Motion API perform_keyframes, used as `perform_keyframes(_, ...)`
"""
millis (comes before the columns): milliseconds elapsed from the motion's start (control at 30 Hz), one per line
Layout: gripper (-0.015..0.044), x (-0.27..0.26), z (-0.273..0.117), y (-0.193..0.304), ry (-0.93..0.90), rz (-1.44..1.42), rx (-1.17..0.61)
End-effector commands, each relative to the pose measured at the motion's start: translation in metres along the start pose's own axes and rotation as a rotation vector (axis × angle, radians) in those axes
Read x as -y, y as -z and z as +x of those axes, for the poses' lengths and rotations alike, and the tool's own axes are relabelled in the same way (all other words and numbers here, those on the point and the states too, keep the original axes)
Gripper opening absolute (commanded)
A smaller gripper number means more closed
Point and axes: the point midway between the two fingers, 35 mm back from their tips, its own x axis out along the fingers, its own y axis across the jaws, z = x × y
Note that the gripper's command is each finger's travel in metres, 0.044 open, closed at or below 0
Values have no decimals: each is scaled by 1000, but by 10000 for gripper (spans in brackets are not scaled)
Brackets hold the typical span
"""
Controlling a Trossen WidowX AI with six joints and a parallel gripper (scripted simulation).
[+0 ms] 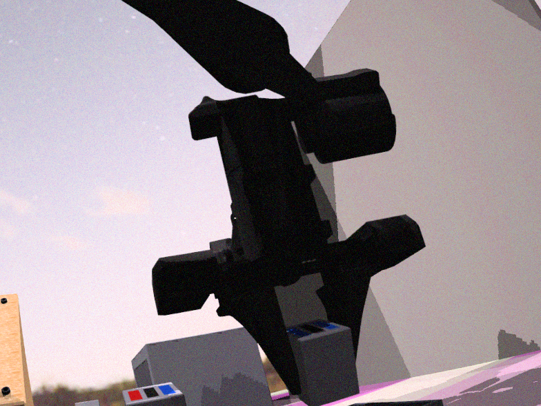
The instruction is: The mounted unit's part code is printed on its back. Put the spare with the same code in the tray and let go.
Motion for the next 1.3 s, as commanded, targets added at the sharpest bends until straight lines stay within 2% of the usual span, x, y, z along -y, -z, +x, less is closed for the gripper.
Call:
perform_keyframes(0,0,-2,5,-2,-3,-9,2)
perform_keyframes(400,0,-4,13,-1,-2,-9,-1)
perform_keyframes(967,440,-3,10,1,0,-1,-4)
perform_keyframes(1067,440,-1,-1,0,-1,-1,0)
perform_keyframes(1200,440,0,-70,-3,-4,-7,8)
perform_keyframes(1267,440,-3,-91,-2,-4,-9,6)
